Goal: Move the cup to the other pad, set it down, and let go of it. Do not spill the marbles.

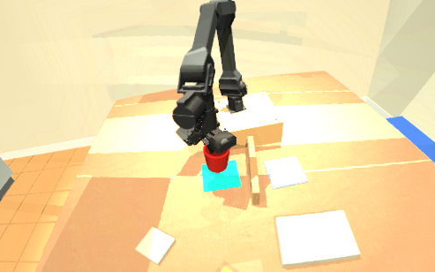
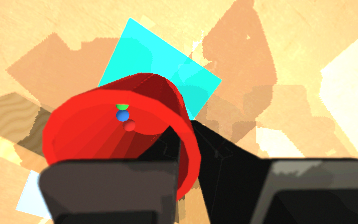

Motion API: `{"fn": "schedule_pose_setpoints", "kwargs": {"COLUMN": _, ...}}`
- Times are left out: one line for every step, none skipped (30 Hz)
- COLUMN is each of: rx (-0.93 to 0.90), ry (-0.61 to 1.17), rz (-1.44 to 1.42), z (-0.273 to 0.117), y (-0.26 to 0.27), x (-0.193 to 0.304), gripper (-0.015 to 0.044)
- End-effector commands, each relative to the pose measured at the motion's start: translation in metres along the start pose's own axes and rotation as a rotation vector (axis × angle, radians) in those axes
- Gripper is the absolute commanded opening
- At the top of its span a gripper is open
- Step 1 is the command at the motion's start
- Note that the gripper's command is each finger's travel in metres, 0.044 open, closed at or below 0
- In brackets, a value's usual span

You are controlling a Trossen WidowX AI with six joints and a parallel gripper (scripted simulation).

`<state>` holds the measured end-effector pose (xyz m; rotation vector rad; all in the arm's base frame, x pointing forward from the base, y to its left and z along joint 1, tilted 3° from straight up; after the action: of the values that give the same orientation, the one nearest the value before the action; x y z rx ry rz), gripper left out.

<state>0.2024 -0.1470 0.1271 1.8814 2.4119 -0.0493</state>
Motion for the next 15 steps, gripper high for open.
{"fn": "schedule_pose_setpoints", "kwargs": {"rx": 0.009, "ry": 0.016, "rz": -0.004, "z": 0.011, "y": -0.001, "x": 0.002, "gripper": 0.0000}}
{"fn": "schedule_pose_setpoints", "kwargs": {"rx": 0.009, "ry": 0.016, "rz": -0.004, "z": 0.013, "y": -0.001, "x": 0.002, "gripper": 0.0000}}
{"fn": "schedule_pose_setpoints", "kwargs": {"rx": 0.009, "ry": 0.016, "rz": -0.004, "z": 0.014, "y": -0.001, "x": 0.002, "gripper": 0.0000}}
{"fn": "schedule_pose_setpoints", "kwargs": {"rx": 0.009, "ry": 0.016, "rz": -0.004, "z": 0.016, "y": -0.002, "x": 0.002, "gripper": 0.0000}}
{"fn": "schedule_pose_setpoints", "kwargs": {"rx": 0.009, "ry": 0.016, "rz": -0.004, "z": 0.017, "y": -0.002, "x": 0.002, "gripper": 0.0000}}
{"fn": "schedule_pose_setpoints", "kwargs": {"rx": 0.009, "ry": 0.016, "rz": -0.004, "z": 0.019, "y": -0.002, "x": 0.002, "gripper": 0.0000}}
{"fn": "schedule_pose_setpoints", "kwargs": {"rx": 0.009, "ry": 0.016, "rz": -0.004, "z": 0.021, "y": -0.002, "x": 0.002, "gripper": 0.0000}}
{"fn": "schedule_pose_setpoints", "kwargs": {"rx": 0.009, "ry": 0.016, "rz": -0.004, "z": 0.022, "y": -0.002, "x": 0.002, "gripper": 0.0000}}
{"fn": "schedule_pose_setpoints", "kwargs": {"rx": 0.009, "ry": 0.016, "rz": -0.004, "z": 0.024, "y": -0.002, "x": 0.002, "gripper": 0.0000}}
{"fn": "schedule_pose_setpoints", "kwargs": {"rx": 0.009, "ry": 0.016, "rz": -0.004, "z": 0.025, "y": -0.002, "x": 0.002, "gripper": 0.0000}}
{"fn": "schedule_pose_setpoints", "kwargs": {"rx": 0.009, "ry": 0.016, "rz": -0.004, "z": 0.027, "y": -0.003, "x": 0.002, "gripper": 0.0000}}
{"fn": "schedule_pose_setpoints", "kwargs": {"rx": 0.009, "ry": 0.016, "rz": -0.004, "z": 0.028, "y": -0.003, "x": 0.002, "gripper": 0.0000}}
{"fn": "schedule_pose_setpoints", "kwargs": {"rx": 0.009, "ry": 0.016, "rz": -0.004, "z": 0.030, "y": -0.003, "x": 0.002, "gripper": 0.0000}}
{"fn": "schedule_pose_setpoints", "kwargs": {"rx": 0.009, "ry": 0.016, "rz": -0.004, "z": 0.032, "y": -0.003, "x": 0.002, "gripper": 0.0000}}
{"fn": "schedule_pose_setpoints", "kwargs": {"rx": 0.009, "ry": 0.016, "rz": -0.004, "z": 0.033, "y": -0.003, "x": 0.003, "gripper": 0.0000}}
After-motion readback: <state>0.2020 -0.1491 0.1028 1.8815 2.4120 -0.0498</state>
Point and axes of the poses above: the point midway between the two fingers, 35 mm back from their tips, its own z axis out along the fingers, its own y axis across the jaws, x = y × z, the point moved 8 cm from there along -z, back along the fingers, and after that the axes turned 6 degrees about z, right-handed, at the moved point
